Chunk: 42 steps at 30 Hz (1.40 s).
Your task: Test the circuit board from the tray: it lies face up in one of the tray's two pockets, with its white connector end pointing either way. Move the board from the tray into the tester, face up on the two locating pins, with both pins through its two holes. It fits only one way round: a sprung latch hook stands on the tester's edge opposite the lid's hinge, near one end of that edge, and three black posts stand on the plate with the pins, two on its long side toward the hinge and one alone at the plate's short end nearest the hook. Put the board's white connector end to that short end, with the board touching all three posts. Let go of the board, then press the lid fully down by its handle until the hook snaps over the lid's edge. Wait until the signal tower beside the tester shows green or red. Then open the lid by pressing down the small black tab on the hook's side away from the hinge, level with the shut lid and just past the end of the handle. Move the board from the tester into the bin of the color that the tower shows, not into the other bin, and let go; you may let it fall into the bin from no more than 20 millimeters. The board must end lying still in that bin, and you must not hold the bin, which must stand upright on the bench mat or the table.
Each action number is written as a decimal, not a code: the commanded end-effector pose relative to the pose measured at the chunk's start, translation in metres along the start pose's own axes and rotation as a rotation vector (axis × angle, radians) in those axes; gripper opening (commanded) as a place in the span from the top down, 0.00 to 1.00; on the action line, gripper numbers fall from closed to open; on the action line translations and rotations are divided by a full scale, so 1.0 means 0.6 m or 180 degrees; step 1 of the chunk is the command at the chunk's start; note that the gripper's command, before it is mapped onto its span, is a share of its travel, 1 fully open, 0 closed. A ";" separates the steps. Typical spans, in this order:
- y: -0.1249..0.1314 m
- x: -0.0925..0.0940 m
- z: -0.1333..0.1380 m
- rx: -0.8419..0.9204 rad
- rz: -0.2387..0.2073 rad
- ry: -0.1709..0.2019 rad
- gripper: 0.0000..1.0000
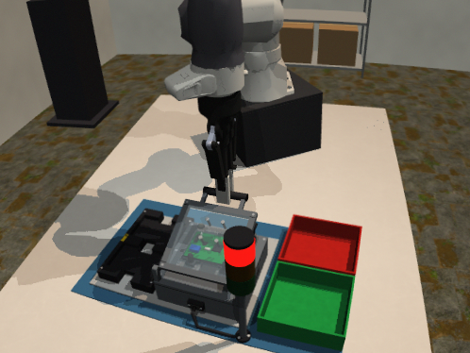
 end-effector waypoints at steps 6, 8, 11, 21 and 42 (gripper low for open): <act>0.001 0.008 -0.003 -0.0001 -0.0003 -0.0003 1.00; 0.001 0.011 -0.005 -0.0001 -0.0003 -0.0003 1.00; 0.001 0.018 -0.007 -0.0001 -0.0003 -0.0002 1.00; 0.005 0.064 -0.033 -0.0001 -0.0002 -0.0002 1.00; 0.008 0.094 -0.055 -0.0001 -0.0003 -0.0002 1.00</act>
Point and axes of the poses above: the point where the finger pads meet when closed, its own x axis back along the fingers, its own z axis across the jaws, y = z × x, the point moved 4 cm from there along x, back along the fingers, and after that the axes turned 8 degrees about -x, right-handed, at the moved point
